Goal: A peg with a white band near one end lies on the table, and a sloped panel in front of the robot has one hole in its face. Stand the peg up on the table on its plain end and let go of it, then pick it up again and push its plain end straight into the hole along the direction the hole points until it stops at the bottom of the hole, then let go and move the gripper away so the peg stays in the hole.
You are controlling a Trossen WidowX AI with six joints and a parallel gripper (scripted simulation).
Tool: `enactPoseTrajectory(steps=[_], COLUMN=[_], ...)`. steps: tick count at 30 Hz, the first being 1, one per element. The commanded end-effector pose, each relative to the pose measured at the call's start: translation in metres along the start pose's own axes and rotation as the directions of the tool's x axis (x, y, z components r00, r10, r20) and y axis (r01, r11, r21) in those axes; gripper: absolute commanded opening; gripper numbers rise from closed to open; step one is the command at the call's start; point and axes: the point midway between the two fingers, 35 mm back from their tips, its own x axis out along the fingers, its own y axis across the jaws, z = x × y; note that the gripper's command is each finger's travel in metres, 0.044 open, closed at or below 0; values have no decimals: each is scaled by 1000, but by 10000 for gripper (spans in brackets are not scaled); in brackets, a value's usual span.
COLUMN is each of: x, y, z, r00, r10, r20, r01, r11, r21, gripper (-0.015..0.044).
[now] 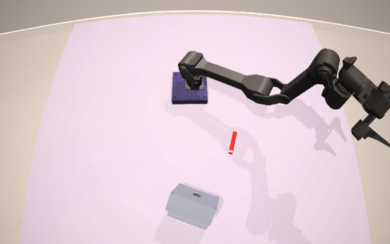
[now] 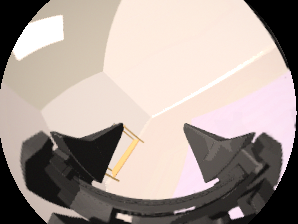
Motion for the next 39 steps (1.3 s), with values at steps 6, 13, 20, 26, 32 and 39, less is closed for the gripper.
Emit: enactPoseTrajectory(steps=[6,13,20,26,32,39], x=[-35,-69,-115,-162,-194,-231], y=[54,97,144,176,190,202], z=[27,58,84,112,138,164], r00=[987,947,882,813,760,696], r10=[135,276,412,502,540,576], r20=[90,164,229,295,361,429], r01=[-145,-304,-467,-582,-648,-703], r11=[984,936,830,707,584,426], r21=[107,179,306,402,489,569], gripper=[440,440,440,440,440,440])
